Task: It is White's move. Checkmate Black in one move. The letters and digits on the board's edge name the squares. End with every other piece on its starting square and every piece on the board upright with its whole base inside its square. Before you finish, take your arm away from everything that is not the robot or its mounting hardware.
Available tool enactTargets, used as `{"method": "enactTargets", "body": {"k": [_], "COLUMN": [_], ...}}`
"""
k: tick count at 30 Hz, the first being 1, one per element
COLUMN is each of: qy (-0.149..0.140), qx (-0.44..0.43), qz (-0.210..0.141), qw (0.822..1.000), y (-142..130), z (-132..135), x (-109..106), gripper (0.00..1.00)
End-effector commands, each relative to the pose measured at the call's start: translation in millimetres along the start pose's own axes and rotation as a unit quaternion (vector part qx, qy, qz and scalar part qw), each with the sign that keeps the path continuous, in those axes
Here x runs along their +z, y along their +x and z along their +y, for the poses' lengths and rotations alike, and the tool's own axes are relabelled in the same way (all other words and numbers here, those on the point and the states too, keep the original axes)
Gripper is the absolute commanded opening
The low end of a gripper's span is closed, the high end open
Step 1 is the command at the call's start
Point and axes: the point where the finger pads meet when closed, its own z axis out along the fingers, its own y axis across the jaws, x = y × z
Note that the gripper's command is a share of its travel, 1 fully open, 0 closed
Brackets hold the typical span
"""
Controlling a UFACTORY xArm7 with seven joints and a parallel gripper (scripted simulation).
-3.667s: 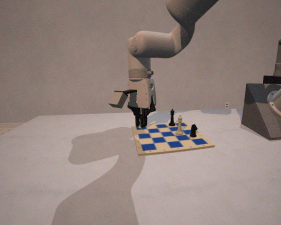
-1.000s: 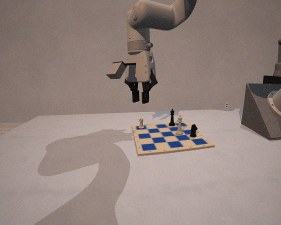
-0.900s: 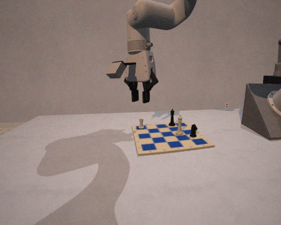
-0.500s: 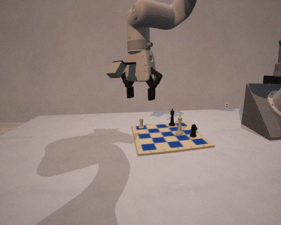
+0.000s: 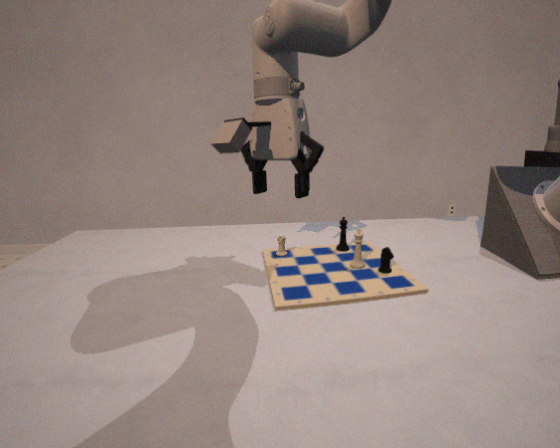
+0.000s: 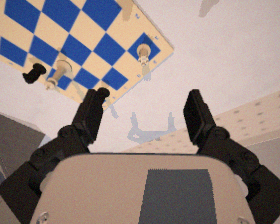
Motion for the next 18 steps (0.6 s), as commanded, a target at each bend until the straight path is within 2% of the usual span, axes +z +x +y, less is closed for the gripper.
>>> {"method": "enactTargets", "body": {"k": [1,14,18], "qy": [-0.003,-0.003,-0.003], "qx": [0.0,0.0,0.0], "qz": [0.0,0.0,0.0], "qw": [1.0,1.0,1.0], "y": [0,0,0], "z": [2,1,1], "x": [-6,-59,-65], "gripper": [1.0,1.0,1.0]}}
